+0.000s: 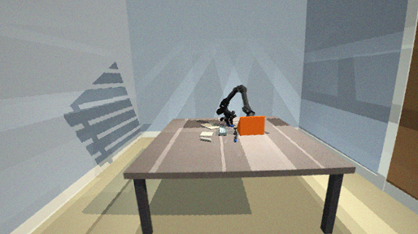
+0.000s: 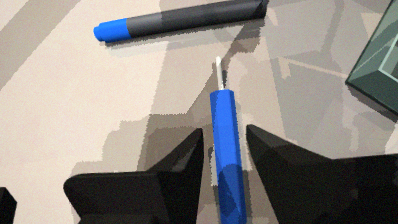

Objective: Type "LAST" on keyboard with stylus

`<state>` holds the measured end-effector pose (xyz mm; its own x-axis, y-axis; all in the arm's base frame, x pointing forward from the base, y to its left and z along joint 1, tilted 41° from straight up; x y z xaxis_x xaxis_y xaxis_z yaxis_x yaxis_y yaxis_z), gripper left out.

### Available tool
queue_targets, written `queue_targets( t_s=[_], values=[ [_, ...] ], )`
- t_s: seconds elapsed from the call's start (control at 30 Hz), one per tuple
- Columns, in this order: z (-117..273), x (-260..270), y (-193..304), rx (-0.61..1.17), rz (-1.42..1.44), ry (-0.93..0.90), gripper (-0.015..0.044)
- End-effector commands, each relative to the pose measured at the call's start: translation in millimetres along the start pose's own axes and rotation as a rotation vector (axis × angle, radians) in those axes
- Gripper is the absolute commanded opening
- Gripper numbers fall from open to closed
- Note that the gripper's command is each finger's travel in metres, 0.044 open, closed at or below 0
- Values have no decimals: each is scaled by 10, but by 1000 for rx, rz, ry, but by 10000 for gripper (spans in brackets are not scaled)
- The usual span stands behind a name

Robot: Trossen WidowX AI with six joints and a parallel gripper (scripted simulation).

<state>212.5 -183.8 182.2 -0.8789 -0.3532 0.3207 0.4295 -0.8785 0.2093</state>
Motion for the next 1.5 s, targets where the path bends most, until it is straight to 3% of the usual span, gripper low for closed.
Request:
queue_targets(
  t_s=[0.0, 0.27, 0.43, 0.53, 0.8, 1.07, 1.47],
  values=[
    [-51, -12, 8, -8, 9, -1, 150],
    [-54, -12, 10, -8, 9, -1, 150],
    [-38, -8, 14, -3, 1, -2, 19],
    [-38, -8, 14, -3, 1, -2, 0],
    [-4, -5, -2, -3, 1, -2, 0],
    [384, 51, -216, -6, 2, 0, 0],
    [395, 54, -223, -6, 2, 0, 0]
  ],
)
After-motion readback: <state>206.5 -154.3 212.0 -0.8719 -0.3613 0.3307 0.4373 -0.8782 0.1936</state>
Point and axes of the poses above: the point midway between the two fingers, 35 mm back from their tips, its own z axis back along the fingers, its own x axis across the jaws, y = z × x, the point moved 8 cm from there along z, back along the fingers, and after that the axes turned 14 degrees about -z, right-handed, at the moved point
